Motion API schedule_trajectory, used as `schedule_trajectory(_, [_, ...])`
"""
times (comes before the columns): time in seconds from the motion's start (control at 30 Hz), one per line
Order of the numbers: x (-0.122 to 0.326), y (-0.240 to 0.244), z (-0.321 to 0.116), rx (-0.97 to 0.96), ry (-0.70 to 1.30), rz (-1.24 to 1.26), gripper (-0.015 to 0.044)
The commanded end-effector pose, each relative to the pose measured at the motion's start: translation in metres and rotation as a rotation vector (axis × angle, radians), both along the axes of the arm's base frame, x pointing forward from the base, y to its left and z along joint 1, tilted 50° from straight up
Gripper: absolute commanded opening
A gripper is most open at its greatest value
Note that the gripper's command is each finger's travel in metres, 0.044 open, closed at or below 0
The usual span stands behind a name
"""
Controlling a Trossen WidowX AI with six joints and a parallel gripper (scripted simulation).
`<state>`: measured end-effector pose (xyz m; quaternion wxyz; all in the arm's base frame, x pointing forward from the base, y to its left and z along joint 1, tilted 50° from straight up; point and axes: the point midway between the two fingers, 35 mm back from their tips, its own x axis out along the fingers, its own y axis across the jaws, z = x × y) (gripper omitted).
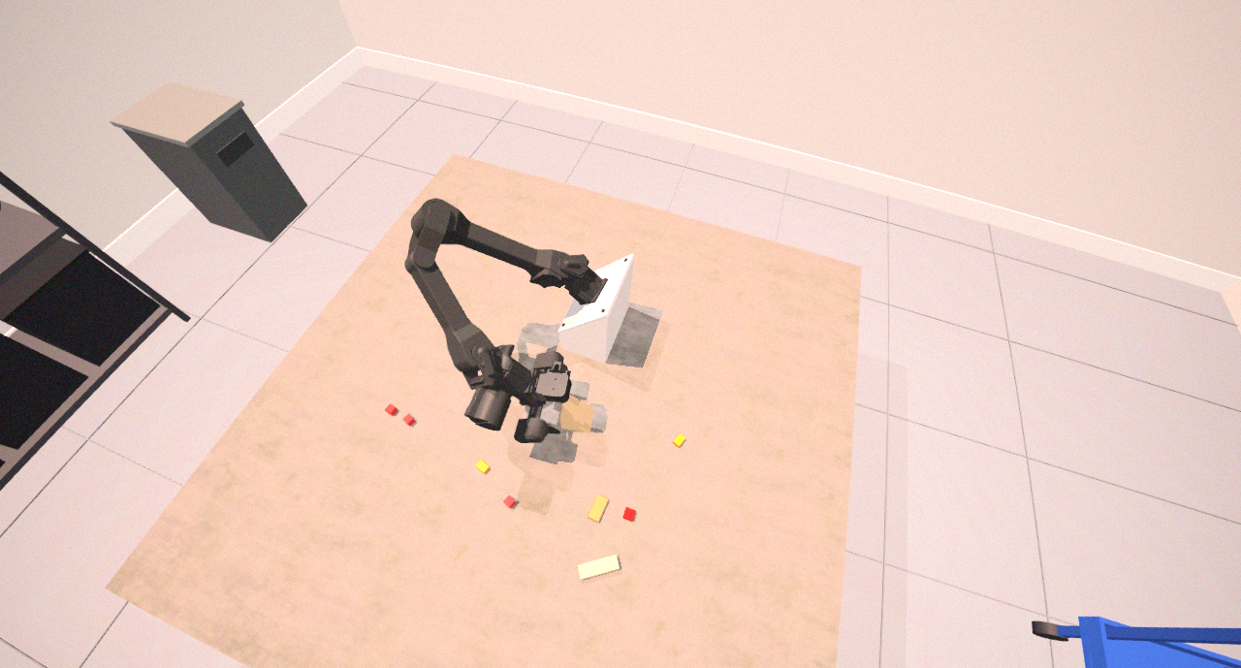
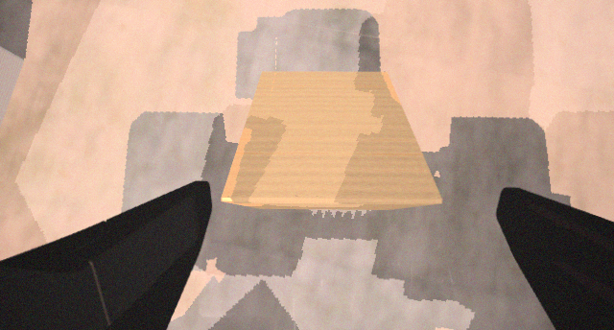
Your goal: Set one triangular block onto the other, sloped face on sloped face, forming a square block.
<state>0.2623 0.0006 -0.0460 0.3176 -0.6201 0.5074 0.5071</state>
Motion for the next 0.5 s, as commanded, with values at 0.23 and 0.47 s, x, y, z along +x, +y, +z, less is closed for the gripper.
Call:
schedule_trajectory(0.23, [-0.005,-0.006,-0.018,-0.004,0.012,0.006,0.0440])
schedule_trajectory(0.47, [-0.007,-0.010,-0.028,-0.004,0.012,0.006,0.0440])
